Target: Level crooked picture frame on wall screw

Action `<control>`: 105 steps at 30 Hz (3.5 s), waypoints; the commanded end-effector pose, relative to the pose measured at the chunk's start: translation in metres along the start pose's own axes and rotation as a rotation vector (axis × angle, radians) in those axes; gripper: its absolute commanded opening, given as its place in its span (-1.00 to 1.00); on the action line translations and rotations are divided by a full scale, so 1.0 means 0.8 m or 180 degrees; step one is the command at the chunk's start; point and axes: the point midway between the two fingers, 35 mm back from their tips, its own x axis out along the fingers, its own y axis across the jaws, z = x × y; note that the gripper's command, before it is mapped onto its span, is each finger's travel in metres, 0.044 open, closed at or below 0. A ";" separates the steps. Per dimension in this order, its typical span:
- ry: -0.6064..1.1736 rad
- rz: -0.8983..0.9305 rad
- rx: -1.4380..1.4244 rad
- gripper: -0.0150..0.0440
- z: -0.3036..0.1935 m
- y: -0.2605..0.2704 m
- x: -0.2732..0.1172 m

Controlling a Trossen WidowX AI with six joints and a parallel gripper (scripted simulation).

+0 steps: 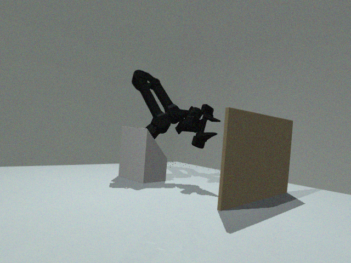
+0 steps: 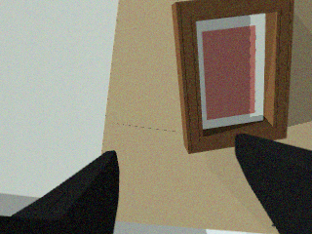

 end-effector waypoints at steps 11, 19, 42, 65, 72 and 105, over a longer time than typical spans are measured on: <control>-0.0006 0.0005 -0.0015 0.39 0.002 -0.001 -0.001; -0.0006 0.0005 -0.0015 0.39 0.002 -0.001 -0.001; -0.0006 0.0005 -0.0015 0.39 0.002 -0.001 -0.001; -0.0006 0.0005 -0.0015 0.39 0.002 -0.001 -0.001; -0.0006 0.0005 -0.0015 0.39 0.002 -0.001 -0.001; -0.0002 0.0012 -0.0020 0.39 -0.012 -0.050 0.083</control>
